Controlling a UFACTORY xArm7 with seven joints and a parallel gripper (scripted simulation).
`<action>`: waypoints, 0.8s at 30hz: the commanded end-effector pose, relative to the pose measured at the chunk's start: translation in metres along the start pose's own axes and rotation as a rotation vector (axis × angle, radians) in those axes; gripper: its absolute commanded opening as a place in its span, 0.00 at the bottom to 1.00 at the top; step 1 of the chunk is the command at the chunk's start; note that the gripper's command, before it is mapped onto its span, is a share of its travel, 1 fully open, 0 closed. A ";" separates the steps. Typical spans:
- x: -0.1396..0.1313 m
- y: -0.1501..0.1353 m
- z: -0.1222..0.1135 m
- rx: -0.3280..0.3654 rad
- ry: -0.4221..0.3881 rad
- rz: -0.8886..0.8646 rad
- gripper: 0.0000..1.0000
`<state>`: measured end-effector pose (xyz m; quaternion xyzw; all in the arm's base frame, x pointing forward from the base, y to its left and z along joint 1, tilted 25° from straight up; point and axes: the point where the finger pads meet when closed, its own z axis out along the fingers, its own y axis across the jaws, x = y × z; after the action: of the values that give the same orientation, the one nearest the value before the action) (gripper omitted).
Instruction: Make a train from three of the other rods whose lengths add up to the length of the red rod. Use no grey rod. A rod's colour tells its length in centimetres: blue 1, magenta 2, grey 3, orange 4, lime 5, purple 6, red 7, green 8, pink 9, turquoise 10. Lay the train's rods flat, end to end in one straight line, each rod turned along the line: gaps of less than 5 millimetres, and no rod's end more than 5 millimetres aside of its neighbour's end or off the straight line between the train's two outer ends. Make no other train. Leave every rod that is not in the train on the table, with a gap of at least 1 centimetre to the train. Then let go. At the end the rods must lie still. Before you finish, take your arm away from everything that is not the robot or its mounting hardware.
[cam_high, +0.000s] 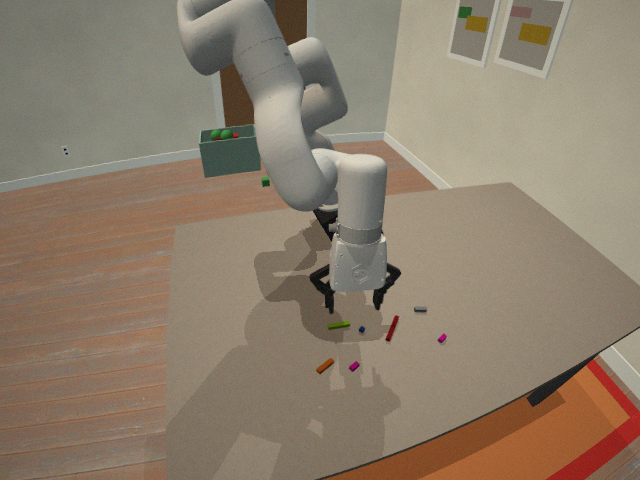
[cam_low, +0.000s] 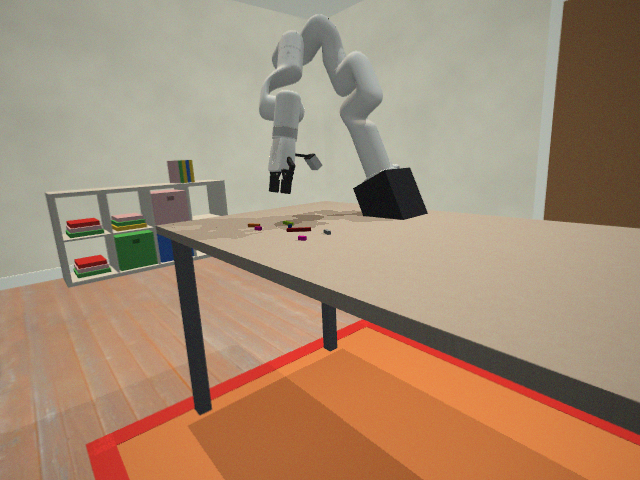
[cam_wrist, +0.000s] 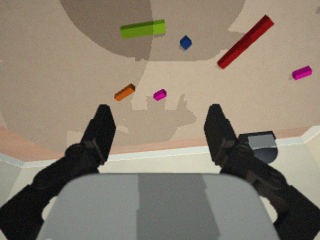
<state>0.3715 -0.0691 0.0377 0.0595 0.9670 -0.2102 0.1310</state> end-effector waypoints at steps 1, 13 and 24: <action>0.003 -0.012 0.011 0.006 0.072 -0.069 1.00; 0.014 -0.030 0.028 0.001 0.165 -0.170 1.00; 0.017 -0.035 0.032 -0.004 0.188 -0.195 1.00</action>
<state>0.3552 -0.1126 0.0182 -0.0131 0.9762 -0.2152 0.0227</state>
